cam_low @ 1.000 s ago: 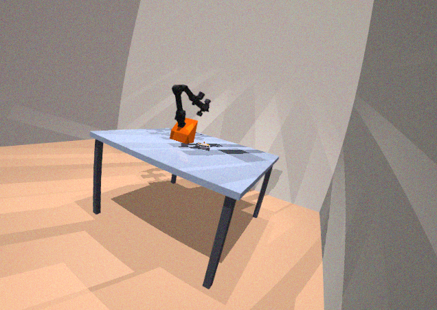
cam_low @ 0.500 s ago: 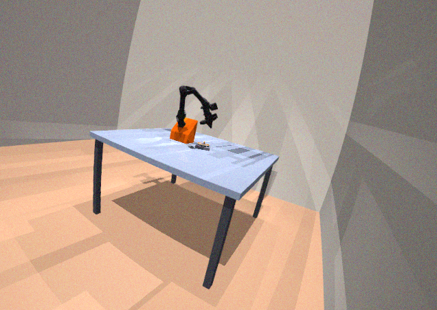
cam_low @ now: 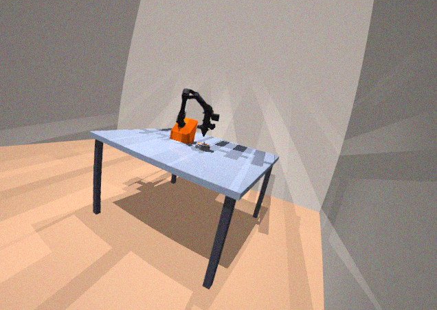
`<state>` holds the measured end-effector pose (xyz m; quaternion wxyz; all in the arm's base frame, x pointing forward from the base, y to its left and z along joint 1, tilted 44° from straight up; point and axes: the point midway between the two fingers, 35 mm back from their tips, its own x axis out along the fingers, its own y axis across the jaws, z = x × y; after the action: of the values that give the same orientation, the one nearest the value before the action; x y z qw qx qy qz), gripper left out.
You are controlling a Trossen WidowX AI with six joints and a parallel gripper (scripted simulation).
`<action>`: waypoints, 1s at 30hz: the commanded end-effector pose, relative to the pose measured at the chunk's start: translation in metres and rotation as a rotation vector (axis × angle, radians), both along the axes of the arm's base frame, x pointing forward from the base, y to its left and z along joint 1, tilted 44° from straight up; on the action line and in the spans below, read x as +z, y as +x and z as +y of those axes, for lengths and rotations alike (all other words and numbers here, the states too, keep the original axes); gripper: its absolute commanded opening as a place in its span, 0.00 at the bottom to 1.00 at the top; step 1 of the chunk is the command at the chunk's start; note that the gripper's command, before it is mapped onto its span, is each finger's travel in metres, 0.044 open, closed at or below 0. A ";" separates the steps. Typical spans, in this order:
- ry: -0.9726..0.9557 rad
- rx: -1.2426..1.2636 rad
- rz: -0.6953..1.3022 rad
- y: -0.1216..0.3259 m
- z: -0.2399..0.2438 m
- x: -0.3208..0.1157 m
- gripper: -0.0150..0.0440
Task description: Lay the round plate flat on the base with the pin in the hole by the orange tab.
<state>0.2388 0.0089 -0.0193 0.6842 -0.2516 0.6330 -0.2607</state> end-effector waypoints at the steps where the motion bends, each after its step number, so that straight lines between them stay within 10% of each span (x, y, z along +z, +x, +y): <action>1: -0.013 0.005 0.017 -0.001 -0.005 0.001 0.25; 30: -0.015 0.005 0.016 0.016 -0.030 -0.039 0.25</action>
<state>0.2502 -0.0229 -0.0563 0.6771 -0.2596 0.6372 -0.2610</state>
